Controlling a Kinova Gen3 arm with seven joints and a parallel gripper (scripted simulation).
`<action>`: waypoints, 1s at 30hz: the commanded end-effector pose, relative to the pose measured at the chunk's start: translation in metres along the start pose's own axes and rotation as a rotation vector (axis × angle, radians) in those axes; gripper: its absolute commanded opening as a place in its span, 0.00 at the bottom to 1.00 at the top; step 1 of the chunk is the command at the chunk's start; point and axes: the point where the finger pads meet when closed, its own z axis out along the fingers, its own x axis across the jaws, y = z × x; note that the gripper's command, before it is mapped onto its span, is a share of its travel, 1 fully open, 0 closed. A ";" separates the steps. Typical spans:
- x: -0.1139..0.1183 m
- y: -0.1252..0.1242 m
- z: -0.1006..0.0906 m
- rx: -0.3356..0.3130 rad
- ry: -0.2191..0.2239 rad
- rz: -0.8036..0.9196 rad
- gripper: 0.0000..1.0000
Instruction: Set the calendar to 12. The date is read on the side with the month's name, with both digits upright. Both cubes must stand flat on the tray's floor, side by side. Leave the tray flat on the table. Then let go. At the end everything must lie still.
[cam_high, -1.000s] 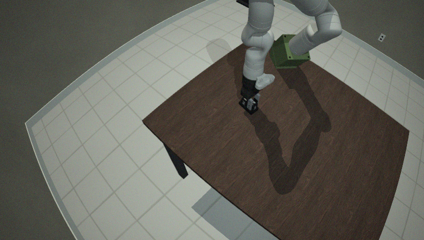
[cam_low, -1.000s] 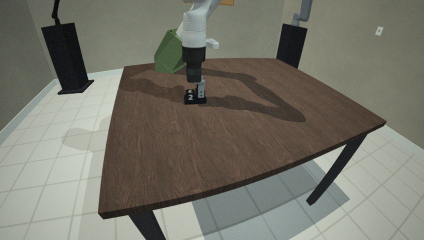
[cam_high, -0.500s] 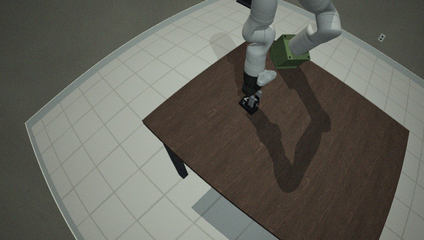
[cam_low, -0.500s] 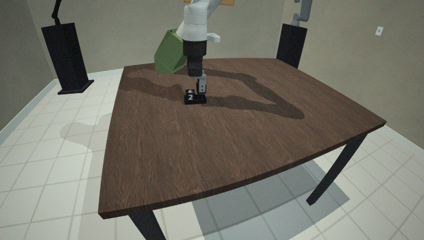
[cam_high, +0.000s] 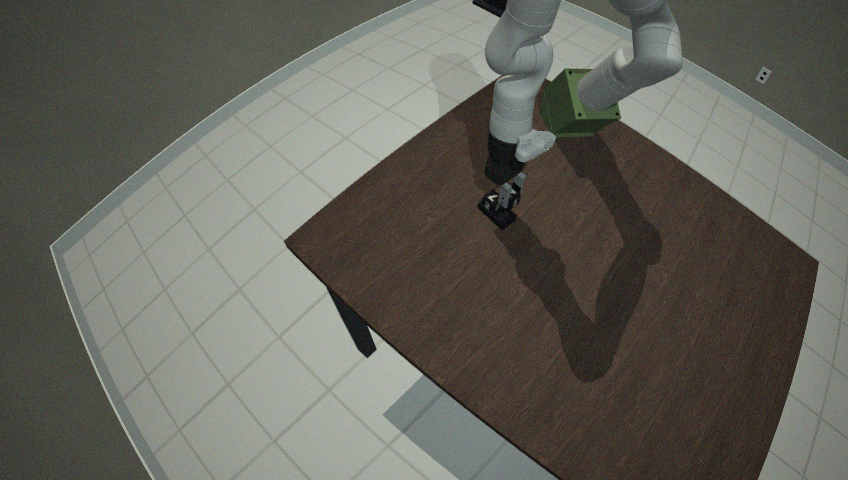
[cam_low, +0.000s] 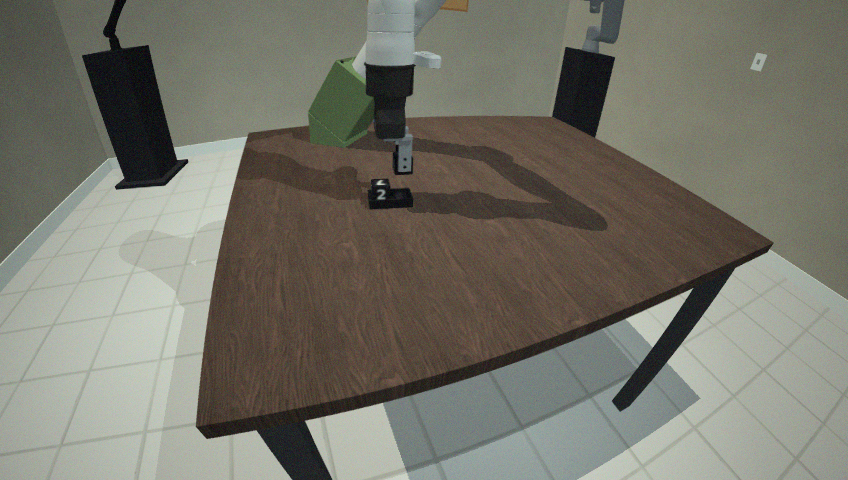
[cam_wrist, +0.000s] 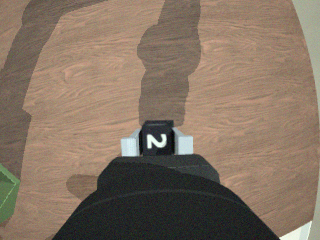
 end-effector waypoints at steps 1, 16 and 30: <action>0.004 0.005 -0.009 -0.009 0.009 0.004 0.60; 0.004 0.005 -0.033 -0.009 0.009 0.004 0.60; 0.004 0.004 -0.048 -0.009 0.009 0.004 0.60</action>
